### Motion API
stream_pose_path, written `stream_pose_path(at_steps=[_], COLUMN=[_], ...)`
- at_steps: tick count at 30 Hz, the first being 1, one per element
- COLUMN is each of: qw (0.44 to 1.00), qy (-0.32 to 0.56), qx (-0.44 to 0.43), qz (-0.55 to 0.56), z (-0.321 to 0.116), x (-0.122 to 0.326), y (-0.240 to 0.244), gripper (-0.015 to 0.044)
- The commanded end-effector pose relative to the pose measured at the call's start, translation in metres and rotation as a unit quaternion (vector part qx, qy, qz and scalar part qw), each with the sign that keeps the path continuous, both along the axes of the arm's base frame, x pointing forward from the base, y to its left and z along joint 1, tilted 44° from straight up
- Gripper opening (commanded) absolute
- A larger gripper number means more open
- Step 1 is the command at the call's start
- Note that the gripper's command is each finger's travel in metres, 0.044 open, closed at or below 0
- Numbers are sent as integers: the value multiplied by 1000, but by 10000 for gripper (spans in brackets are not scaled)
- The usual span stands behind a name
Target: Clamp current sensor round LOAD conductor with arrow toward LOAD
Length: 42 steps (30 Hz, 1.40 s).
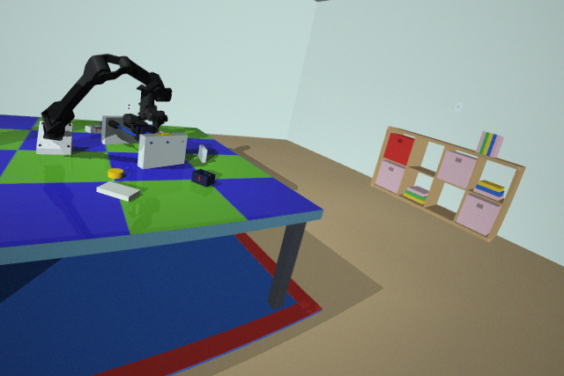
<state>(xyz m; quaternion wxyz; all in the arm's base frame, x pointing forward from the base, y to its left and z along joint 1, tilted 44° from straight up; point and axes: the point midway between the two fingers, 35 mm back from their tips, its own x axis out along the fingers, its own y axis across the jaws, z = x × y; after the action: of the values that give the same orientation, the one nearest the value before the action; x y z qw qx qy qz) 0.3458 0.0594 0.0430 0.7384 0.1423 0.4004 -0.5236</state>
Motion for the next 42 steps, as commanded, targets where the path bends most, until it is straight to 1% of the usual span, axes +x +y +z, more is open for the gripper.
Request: stream_pose_path(at_steps=[1, 3, 8, 10, 42], qw=[1000, 1000, 995, 994, 994], qy=[0, -9, -66, -74, -74], qx=[0, 4, 36, 42, 42], qz=[0, 7, 59, 67, 67], z=[0, 10, 75, 84, 84], x=[0, -2, -29, -34, -34], y=[0, 7, 52, 57, 57], gripper=[440, 440, 440, 440, 440])
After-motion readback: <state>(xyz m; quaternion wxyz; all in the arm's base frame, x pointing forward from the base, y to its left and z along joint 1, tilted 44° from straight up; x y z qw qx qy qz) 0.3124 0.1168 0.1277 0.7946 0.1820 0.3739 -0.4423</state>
